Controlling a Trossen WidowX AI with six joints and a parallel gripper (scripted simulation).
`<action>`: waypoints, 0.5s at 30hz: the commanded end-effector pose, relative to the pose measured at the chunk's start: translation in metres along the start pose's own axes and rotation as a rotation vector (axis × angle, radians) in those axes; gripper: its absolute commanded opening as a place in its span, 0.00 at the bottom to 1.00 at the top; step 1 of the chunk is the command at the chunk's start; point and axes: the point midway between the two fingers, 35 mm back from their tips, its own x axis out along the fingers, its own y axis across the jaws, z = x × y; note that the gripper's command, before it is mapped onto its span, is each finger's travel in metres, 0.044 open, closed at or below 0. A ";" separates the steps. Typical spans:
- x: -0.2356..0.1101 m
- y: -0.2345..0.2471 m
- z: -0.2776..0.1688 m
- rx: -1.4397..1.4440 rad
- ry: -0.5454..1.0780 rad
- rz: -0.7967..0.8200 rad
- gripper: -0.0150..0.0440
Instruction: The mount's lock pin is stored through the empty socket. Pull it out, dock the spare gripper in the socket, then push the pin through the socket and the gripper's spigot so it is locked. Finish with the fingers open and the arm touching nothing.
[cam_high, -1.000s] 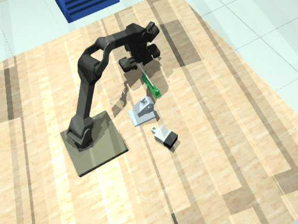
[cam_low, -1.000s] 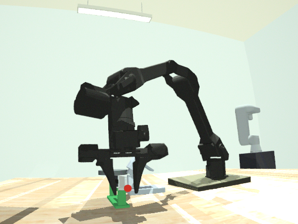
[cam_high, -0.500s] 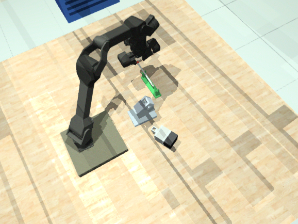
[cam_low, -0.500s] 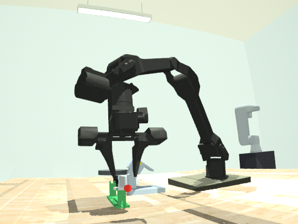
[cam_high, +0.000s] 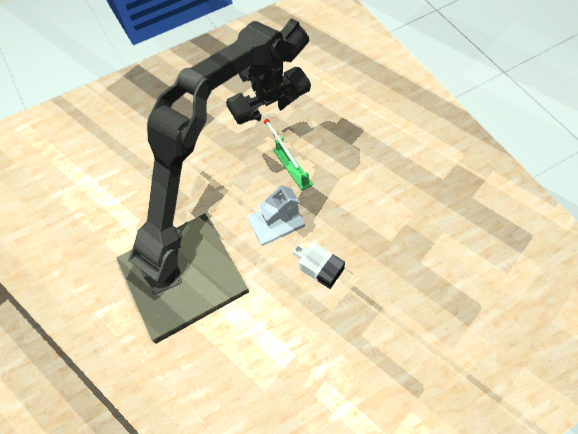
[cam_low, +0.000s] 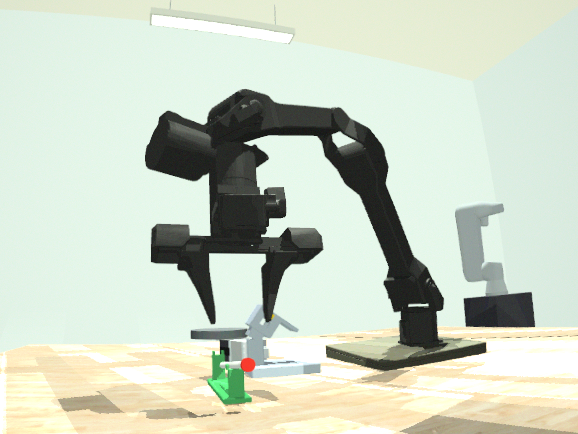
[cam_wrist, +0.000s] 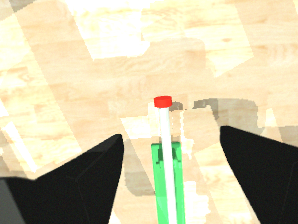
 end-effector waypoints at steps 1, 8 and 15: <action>-0.007 -0.001 -0.007 -0.002 0.008 0.001 0.73; -0.065 0.000 -0.054 -0.014 0.052 0.006 0.56; -0.059 0.000 -0.055 -0.014 0.052 0.006 0.56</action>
